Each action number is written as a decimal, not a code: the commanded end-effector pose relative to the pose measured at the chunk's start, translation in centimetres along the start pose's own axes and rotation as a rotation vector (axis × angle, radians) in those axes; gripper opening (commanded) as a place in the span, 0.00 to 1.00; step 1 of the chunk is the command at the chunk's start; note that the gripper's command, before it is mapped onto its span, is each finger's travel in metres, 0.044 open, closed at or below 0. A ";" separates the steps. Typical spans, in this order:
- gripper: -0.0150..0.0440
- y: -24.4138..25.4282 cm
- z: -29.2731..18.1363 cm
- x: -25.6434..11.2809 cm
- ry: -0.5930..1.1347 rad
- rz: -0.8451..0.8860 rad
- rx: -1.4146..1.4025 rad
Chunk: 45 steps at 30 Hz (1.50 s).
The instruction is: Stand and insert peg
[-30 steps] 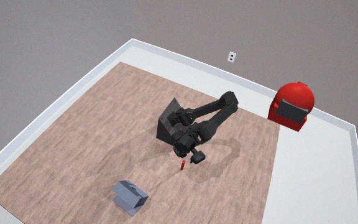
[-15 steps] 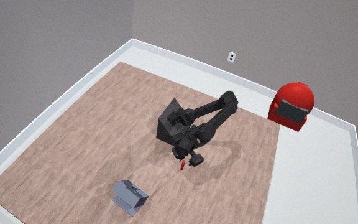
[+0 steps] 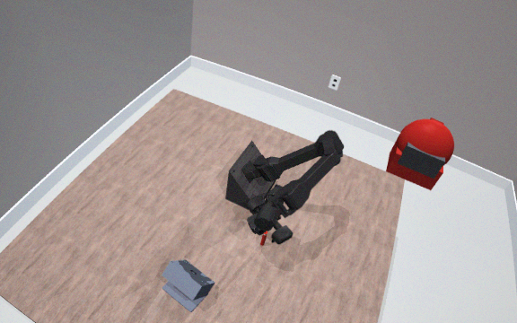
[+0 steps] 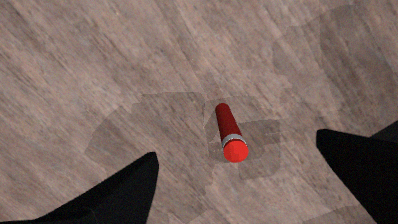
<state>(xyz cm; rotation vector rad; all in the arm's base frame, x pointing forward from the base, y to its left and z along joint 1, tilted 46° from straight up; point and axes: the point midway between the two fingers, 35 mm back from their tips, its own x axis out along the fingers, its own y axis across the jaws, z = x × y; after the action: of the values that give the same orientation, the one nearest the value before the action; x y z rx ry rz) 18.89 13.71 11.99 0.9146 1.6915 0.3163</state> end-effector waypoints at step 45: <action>0.30 0.2 -0.4 4.1 0.006 0.013 -0.003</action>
<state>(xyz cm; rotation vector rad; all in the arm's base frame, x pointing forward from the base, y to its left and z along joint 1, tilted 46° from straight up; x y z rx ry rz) 18.33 16.80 9.34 0.9241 1.6916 0.3281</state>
